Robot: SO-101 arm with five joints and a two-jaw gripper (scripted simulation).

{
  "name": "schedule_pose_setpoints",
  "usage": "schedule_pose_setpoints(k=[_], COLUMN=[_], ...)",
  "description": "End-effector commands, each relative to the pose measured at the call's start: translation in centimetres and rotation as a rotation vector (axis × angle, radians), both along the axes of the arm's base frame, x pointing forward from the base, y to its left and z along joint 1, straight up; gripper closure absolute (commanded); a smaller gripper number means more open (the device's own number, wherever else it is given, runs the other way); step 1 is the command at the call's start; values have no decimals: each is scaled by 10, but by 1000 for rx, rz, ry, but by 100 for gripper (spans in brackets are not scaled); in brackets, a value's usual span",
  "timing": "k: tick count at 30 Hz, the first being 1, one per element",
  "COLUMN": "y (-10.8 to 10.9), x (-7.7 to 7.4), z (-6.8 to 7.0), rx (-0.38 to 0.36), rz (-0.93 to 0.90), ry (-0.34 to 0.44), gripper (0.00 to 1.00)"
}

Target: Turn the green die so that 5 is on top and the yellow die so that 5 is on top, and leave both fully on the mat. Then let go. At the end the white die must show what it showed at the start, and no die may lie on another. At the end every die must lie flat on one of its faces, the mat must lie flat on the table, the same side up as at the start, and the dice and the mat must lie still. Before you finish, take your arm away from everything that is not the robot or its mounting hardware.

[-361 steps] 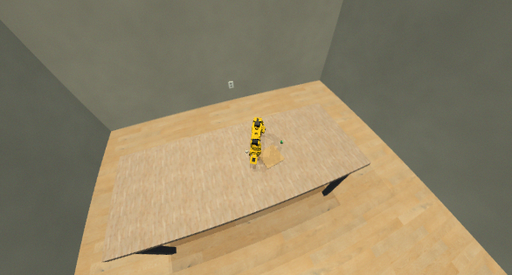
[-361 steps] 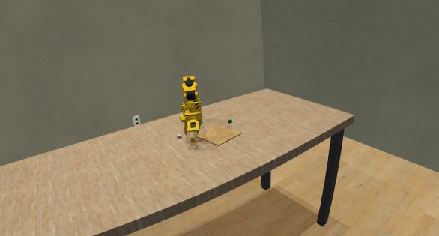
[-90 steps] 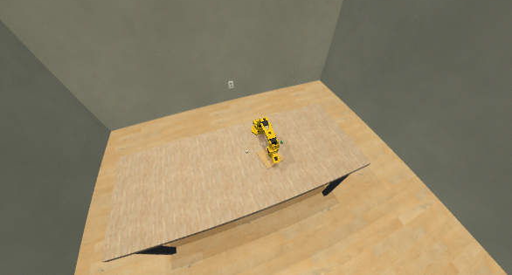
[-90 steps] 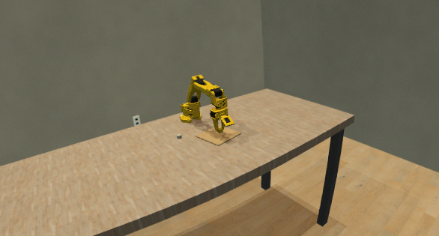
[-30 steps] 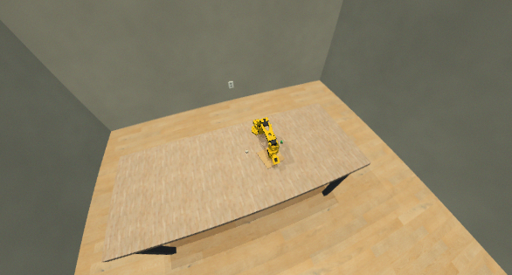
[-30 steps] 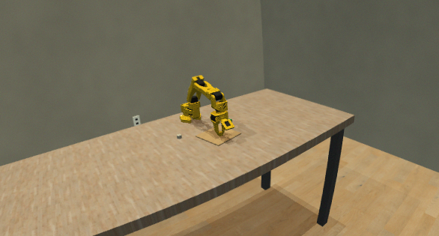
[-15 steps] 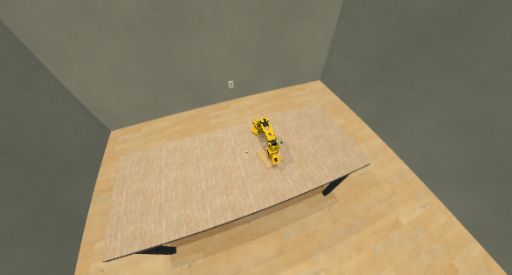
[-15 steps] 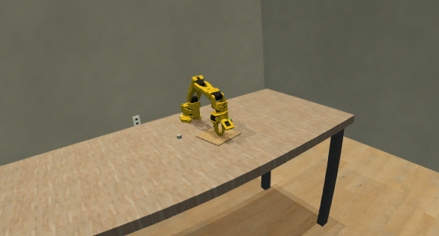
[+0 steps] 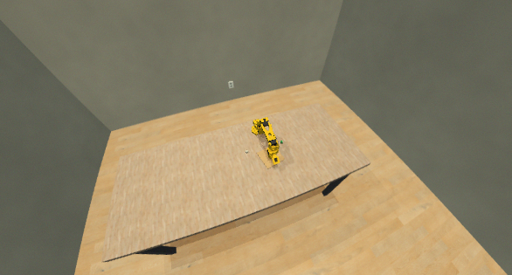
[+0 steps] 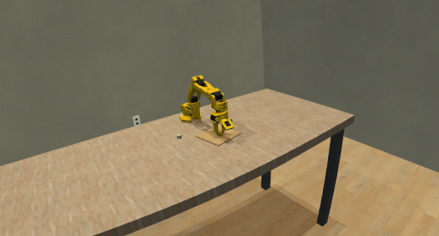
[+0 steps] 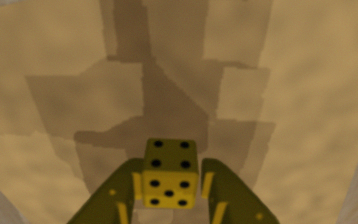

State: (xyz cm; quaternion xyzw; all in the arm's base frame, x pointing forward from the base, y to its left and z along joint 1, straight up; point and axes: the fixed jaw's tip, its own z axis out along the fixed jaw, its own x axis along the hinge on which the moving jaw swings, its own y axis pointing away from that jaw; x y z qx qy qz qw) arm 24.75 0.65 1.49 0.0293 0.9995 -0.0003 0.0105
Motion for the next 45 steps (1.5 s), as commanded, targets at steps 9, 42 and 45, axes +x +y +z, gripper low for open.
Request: schedule_pose_setpoints(k=[9, 42, 45], y=[3, 3, 3], x=[3, 4, 3], z=[4, 42, 52], rx=[1, 2, 2], rz=[4, 4, 3], ry=[-29, -60, -68], gripper=[79, 73, 73])
